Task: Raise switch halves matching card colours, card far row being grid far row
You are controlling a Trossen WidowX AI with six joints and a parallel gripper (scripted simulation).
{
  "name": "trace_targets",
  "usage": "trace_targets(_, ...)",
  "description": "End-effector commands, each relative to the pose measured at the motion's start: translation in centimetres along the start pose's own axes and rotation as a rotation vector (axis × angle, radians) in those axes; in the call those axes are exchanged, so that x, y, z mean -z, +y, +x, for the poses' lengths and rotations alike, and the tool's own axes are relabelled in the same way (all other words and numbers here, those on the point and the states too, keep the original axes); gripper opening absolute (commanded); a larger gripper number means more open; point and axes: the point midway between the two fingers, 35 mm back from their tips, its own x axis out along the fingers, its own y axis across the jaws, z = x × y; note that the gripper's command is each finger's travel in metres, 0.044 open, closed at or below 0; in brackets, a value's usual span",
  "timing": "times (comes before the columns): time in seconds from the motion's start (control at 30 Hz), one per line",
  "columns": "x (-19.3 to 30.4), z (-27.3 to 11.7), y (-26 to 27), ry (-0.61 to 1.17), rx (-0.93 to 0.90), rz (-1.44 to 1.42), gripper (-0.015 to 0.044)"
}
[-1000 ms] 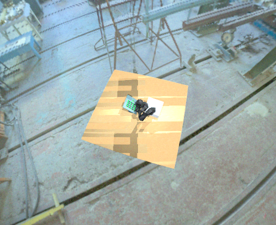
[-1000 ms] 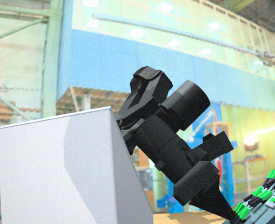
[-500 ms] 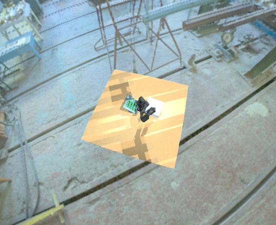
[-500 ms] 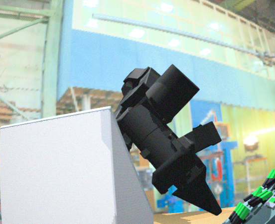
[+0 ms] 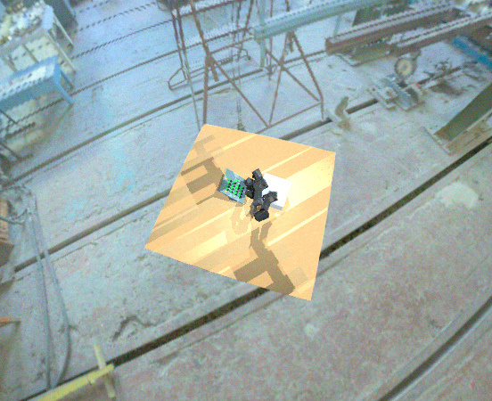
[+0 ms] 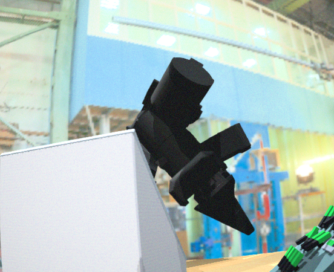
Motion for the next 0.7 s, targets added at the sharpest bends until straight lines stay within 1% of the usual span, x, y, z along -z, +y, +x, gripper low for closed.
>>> trace_targets(0.0,-1.3,-0.3,-1.3,-0.007,-0.002,-0.008,0.0000)
trace_targets(0.07,-1.9,-0.2,-2.2,-0.007,-0.002,-0.009,0.0000)
trace_targets(0.2,-1.9,-0.1,-2.3,-0.005,-0.001,-0.009,0.0000)
trace_targets(0.4,-2.1,3.2,-2.2,0.017,-0.003,-0.009,0.0000)
trace_targets(0.67,-2.1,3.8,-2.2,0.017,-0.005,-0.009,0.0000)
